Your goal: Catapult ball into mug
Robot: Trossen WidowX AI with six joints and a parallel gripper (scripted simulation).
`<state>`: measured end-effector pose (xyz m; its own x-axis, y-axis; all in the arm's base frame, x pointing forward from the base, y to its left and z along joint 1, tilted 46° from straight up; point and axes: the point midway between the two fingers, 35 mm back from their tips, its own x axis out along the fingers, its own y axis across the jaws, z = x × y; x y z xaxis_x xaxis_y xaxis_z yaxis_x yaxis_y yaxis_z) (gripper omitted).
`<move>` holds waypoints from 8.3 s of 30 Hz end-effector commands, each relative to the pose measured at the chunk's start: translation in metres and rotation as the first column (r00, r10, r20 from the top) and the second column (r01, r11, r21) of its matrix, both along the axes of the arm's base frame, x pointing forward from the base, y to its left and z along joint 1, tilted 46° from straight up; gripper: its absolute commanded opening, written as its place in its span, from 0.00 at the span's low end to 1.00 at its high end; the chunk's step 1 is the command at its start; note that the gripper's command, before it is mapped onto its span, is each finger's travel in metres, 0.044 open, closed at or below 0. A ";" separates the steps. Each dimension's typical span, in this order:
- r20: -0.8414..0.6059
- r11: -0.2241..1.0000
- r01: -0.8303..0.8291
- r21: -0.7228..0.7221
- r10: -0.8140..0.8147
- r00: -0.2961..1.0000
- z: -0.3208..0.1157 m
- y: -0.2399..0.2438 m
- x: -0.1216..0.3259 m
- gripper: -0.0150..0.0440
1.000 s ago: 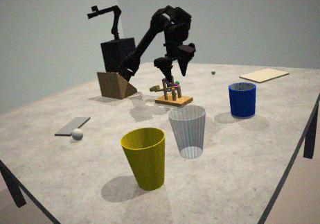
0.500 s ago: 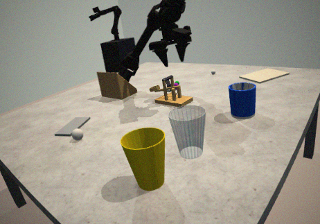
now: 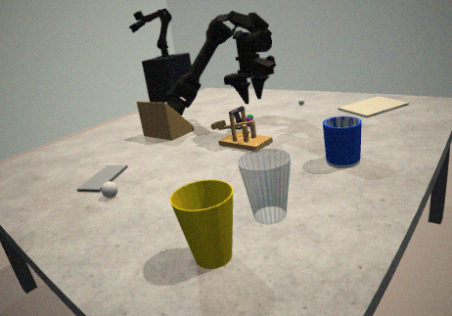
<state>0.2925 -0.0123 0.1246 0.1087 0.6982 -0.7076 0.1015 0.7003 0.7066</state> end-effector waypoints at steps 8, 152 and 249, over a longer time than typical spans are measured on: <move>-0.004 0.999 -0.027 0.022 0.027 1.000 -0.003 0.054 -0.051 0.76; -0.239 0.963 -0.259 0.079 0.270 0.933 -0.102 -0.052 -0.059 0.43; 0.365 0.797 0.603 0.036 -0.573 0.734 0.024 -0.233 0.228 0.25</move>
